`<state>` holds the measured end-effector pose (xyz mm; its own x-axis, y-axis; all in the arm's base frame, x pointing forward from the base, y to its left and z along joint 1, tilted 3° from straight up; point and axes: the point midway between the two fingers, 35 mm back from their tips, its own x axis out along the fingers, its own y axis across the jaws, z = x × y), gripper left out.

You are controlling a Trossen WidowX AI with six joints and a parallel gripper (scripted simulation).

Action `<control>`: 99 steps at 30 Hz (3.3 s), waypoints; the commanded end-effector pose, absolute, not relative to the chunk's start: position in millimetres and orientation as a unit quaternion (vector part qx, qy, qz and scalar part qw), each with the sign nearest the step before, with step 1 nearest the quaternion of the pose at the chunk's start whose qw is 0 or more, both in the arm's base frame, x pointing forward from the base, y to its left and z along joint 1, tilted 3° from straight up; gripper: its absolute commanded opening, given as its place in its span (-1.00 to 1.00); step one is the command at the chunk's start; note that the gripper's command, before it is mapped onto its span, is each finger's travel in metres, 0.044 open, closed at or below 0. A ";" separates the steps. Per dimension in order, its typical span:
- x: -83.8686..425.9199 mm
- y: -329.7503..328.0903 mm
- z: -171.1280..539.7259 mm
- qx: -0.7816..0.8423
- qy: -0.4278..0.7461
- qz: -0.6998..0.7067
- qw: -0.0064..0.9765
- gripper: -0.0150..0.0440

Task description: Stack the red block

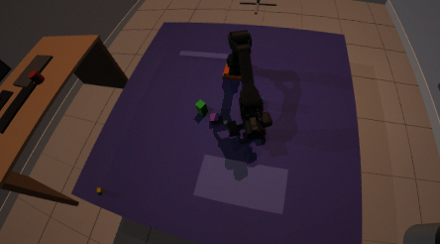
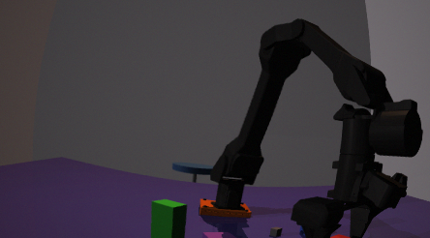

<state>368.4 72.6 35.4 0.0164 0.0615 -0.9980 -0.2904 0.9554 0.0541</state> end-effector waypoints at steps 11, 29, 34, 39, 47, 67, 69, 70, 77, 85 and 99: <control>368.2 72.0 34.4 -0.083 0.691 0.122 0.708 0.91; 368.2 72.0 35.6 -0.083 0.691 0.122 0.708 -0.23; 368.1 71.2 54.1 -0.083 0.691 0.122 0.708 -0.49; 367.4 69.9 77.9 -0.083 0.691 0.122 0.708 -0.49; 366.8 67.7 116.5 -0.083 0.691 0.122 0.708 -0.49; 365.9 61.6 153.4 -0.083 0.691 0.121 0.708 -0.49; 365.0 49.5 153.1 -0.084 0.691 0.121 0.708 -0.49; 364.3 42.9 152.9 -0.084 0.691 0.121 0.708 -0.49; 355.9 -1.9 151.4 -0.086 0.691 0.119 0.708 -0.49; 339.7 -49.7 149.3 -0.087 0.692 0.117 0.707 -0.49; 297.0 -120.2 144.5 -0.089 0.693 0.116 0.706 -0.49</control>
